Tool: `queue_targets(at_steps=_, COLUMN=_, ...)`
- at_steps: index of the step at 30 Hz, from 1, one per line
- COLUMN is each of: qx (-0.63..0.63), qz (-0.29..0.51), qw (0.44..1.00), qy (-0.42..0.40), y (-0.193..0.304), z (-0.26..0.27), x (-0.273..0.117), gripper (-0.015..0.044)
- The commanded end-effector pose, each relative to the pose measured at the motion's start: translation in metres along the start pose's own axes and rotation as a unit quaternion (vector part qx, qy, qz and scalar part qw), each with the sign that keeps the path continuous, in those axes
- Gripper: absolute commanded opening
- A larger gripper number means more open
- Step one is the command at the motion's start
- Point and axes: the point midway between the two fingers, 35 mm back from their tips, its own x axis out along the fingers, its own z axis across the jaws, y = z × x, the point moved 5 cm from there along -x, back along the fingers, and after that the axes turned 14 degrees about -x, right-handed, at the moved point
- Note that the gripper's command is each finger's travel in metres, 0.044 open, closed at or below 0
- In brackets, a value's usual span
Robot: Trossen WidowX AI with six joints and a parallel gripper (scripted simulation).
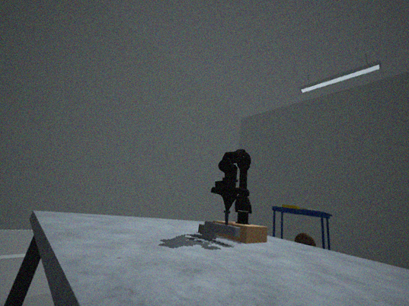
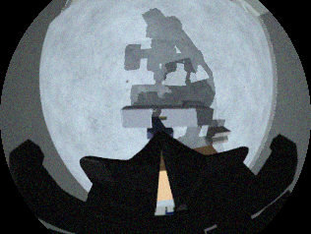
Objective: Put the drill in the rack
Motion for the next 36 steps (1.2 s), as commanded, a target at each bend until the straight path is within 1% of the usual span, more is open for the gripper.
queue_targets(at_steps=1, qx=-0.002, qz=0.002, qw=1.0, qy=0.001, y=0.0, z=0.0, x=0.004, gripper=0.0)
queue_targets(at_steps=36, qx=-0.002, qz=0.002, qw=1.0, qy=0.001, y=0.003, z=0.003, x=0.016, gripper=0.0)
